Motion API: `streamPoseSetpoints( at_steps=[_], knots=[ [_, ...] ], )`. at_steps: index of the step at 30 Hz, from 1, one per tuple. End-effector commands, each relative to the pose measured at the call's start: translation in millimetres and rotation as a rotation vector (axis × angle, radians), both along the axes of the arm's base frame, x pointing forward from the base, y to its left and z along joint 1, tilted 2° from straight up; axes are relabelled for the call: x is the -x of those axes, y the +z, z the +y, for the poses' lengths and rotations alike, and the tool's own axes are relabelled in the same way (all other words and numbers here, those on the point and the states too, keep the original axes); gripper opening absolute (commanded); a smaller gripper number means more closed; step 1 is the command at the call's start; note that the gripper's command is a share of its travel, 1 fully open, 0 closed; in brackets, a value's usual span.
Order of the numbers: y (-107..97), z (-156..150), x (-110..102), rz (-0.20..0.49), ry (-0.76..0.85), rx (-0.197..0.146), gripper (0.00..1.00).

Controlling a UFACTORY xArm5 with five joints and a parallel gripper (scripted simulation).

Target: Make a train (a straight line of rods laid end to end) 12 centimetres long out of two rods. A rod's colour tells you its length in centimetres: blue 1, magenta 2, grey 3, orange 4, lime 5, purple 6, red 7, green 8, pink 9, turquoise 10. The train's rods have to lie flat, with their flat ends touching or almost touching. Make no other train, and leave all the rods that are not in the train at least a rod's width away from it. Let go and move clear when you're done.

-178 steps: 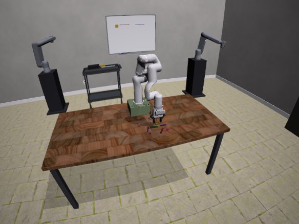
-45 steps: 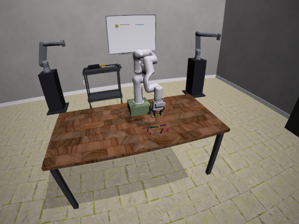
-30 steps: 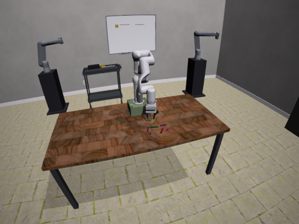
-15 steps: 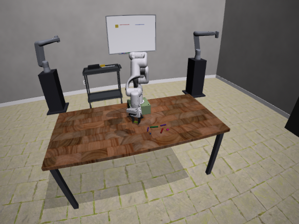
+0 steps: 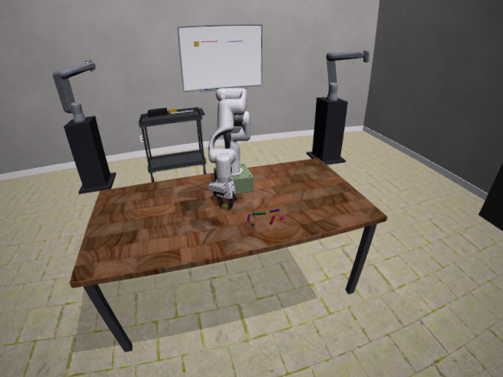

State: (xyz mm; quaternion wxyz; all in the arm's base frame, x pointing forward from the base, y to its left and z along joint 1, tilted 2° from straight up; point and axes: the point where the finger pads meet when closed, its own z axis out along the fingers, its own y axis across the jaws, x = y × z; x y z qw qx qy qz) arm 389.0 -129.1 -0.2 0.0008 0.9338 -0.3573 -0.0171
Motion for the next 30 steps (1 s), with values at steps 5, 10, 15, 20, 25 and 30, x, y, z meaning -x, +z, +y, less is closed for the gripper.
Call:
streamPoseSetpoints(
  at_steps=[5, 10, 15, 20, 25, 30],
  knots=[
    [-2.2, -0.7, -1.1, -0.003, -0.001, 0.001, 0.50],
    [-14.9, -0.7, -0.6, -0.003, -0.001, 0.001, 0.50],
    [-35.2, -0.3, -0.1, -0.003, -0.001, 0.001, 0.50],
    [-48.7, 0.0, 0.3, -0.003, -0.001, 0.001, 0.50],
    [-68.9, 0.3, 0.8, -0.003, -0.001, 0.001, 0.50],
    [-82.0, 0.6, 1.1, -0.003, -0.001, 0.001, 0.50]
  ],
)
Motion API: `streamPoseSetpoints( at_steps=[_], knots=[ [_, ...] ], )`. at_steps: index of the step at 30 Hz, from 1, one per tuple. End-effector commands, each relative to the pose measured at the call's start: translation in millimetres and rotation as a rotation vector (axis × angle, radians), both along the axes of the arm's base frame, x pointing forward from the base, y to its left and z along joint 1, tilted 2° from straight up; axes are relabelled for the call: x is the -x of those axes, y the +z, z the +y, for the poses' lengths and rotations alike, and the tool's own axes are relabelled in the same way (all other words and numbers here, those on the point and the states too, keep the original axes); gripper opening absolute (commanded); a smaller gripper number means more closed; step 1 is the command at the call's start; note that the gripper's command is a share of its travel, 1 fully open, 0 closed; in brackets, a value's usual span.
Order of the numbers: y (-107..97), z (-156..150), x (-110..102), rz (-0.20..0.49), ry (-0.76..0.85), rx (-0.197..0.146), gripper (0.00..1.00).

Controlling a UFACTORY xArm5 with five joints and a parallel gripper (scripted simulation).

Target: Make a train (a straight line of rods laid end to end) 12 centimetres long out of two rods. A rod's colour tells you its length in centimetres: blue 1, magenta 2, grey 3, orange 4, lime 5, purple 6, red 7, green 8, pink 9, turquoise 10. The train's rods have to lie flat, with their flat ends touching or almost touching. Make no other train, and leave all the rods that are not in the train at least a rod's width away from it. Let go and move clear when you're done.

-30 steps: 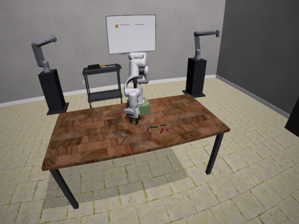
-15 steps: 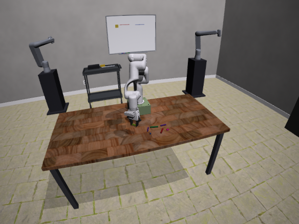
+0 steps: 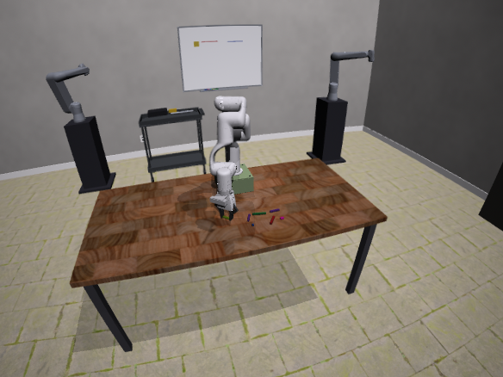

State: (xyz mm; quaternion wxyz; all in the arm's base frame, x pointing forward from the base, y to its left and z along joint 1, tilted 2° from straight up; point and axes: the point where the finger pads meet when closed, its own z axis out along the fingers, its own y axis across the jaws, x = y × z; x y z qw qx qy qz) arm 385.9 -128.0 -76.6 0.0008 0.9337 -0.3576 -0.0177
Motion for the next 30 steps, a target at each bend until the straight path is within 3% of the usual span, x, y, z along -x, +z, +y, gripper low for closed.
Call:
streamPoseSetpoints(
  at_steps=[1, 30],
  knots=[
    [-7.0, -0.6, -2.0, -0.004, 0.000, 0.001, 0.50],
    [-10.0, -0.5, -1.9, -0.004, 0.000, 0.001, 0.50]
  ],
)
